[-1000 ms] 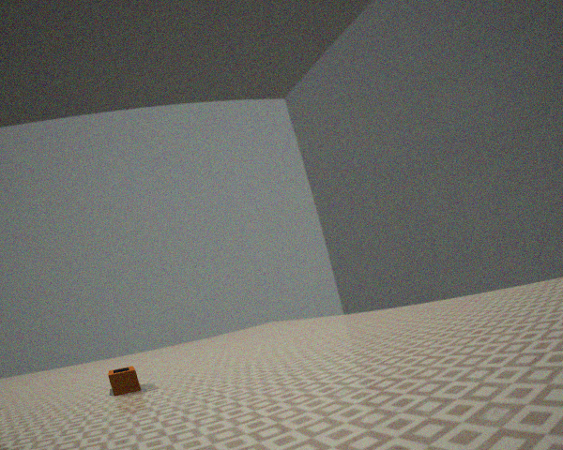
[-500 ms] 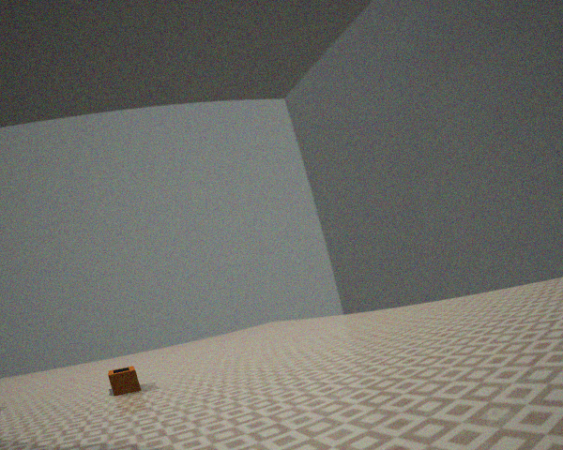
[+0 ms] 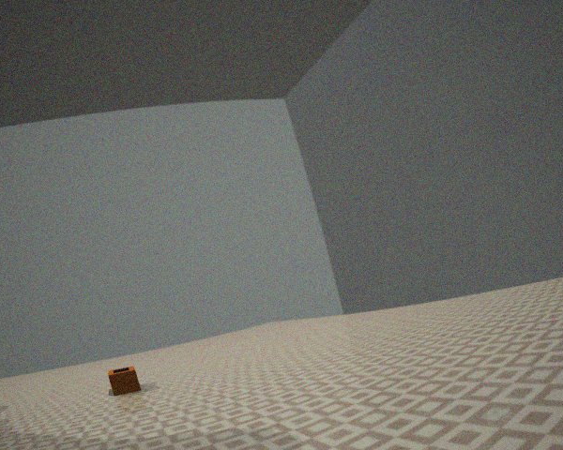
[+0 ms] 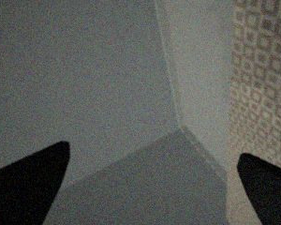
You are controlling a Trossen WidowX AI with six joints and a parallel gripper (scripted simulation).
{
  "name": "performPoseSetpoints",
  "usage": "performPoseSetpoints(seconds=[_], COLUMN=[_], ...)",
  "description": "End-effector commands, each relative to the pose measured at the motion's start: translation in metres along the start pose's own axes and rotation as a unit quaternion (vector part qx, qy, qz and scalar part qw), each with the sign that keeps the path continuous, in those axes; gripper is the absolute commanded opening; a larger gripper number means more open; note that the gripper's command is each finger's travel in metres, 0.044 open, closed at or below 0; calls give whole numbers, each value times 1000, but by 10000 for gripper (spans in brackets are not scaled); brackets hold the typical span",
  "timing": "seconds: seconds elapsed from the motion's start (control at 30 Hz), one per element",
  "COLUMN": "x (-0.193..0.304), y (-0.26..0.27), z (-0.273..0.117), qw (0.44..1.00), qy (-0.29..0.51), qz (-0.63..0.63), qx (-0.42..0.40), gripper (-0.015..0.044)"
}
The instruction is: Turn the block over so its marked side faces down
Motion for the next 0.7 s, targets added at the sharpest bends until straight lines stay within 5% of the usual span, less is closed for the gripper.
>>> performPoseSetpoints(seconds=[0.0,0.33,0.67], x=[41,137,255], y=[-37,-125,-246], z=[36,72,40], qw=[994,939,741], qy=[32,124,281], qz=[-69,-234,-498], qx=[76,221,351], gripper=[440,440,440])
Point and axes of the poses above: the point midway between the two fingers, 35 mm back from their tips, its own z axis out along the fingers, its own y axis across the jaws, x = y × z, the point moved 3 cm from there along -z, back along the fingers, and after that the axes turned 10 degrees about z, right-handed, at the moved point
